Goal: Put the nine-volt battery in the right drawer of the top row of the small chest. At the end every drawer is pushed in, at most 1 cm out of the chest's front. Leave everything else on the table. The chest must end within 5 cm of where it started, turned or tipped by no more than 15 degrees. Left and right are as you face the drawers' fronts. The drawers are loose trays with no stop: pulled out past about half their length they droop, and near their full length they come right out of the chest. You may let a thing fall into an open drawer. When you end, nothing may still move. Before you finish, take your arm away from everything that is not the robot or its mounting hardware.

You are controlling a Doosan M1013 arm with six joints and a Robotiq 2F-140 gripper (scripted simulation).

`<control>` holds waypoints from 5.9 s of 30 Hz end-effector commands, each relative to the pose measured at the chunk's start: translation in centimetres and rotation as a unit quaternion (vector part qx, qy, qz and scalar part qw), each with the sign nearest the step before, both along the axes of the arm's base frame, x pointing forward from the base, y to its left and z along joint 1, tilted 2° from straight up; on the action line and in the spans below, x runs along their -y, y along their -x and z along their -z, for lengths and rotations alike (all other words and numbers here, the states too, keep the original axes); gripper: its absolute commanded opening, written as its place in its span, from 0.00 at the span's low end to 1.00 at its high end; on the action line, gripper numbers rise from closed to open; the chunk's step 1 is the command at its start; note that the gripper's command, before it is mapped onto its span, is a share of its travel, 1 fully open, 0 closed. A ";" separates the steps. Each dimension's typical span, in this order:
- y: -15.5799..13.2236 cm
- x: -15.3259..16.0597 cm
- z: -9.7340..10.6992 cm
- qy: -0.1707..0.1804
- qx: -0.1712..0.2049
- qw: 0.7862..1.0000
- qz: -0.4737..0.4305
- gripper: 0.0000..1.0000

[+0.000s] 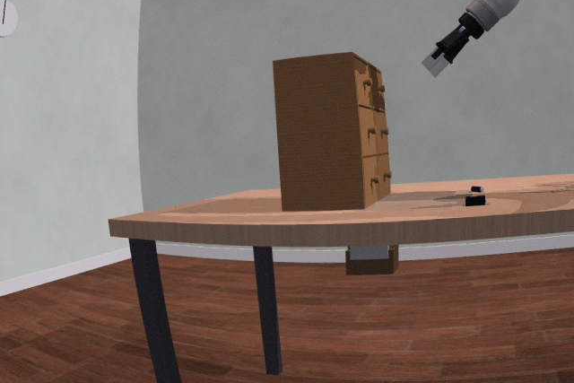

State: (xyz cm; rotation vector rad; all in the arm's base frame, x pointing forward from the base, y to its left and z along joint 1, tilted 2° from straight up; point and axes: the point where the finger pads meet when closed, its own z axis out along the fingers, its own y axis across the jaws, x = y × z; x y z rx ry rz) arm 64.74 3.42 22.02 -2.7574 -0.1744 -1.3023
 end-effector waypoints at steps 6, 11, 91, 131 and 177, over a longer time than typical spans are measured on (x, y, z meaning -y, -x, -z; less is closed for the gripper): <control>-0.6 -0.1 0.7 -0.019 0.095 0.995 -0.009 1.00; -1.1 -0.2 1.1 -0.023 0.120 0.992 -0.008 1.00; -8.0 -1.4 3.8 -0.030 0.168 0.985 -0.007 0.20; -9.0 -1.6 3.9 -0.030 0.168 0.985 -0.007 0.20; -11.7 -2.0 3.9 -0.030 0.168 0.985 -0.007 0.20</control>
